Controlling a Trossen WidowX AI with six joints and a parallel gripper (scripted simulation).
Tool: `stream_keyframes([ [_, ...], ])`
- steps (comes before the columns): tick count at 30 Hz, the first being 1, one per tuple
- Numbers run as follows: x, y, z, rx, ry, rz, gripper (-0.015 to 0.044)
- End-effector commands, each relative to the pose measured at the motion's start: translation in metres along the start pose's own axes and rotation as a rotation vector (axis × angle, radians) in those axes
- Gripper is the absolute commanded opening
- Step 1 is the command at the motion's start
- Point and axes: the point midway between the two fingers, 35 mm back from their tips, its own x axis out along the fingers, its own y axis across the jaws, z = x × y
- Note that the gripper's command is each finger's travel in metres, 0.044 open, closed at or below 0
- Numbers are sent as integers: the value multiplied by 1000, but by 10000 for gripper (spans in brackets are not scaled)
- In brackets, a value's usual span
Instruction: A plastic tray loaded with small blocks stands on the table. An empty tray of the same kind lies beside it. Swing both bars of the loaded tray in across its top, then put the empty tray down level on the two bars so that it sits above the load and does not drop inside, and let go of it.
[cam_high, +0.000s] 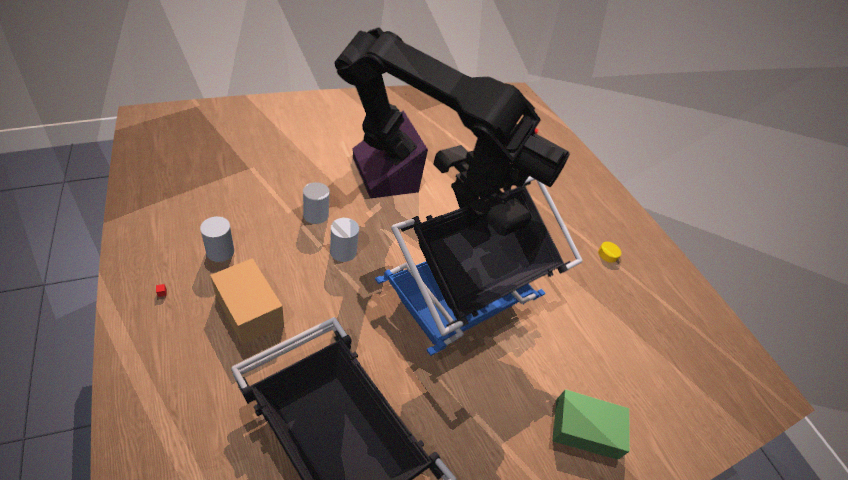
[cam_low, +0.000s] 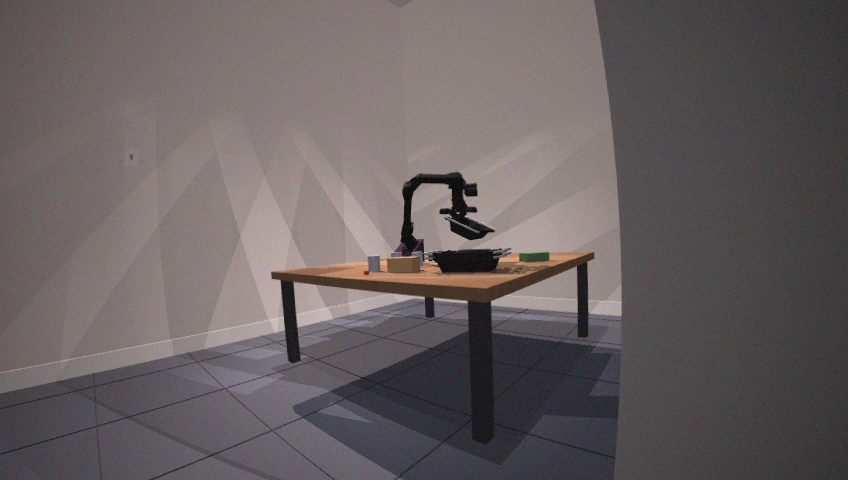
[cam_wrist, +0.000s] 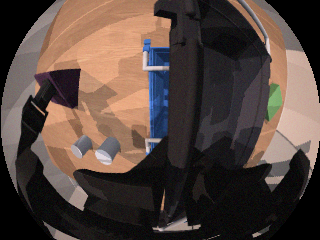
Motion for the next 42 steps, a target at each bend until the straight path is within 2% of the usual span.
stream_keyframes([
  [1, -4, 0, 0, -5, 5, -17, 0],
  [26, -4, -1, -4, -5, 6, -17, 0],
  [42, 20, -3, -4, -5, 6, -18, 0],
])
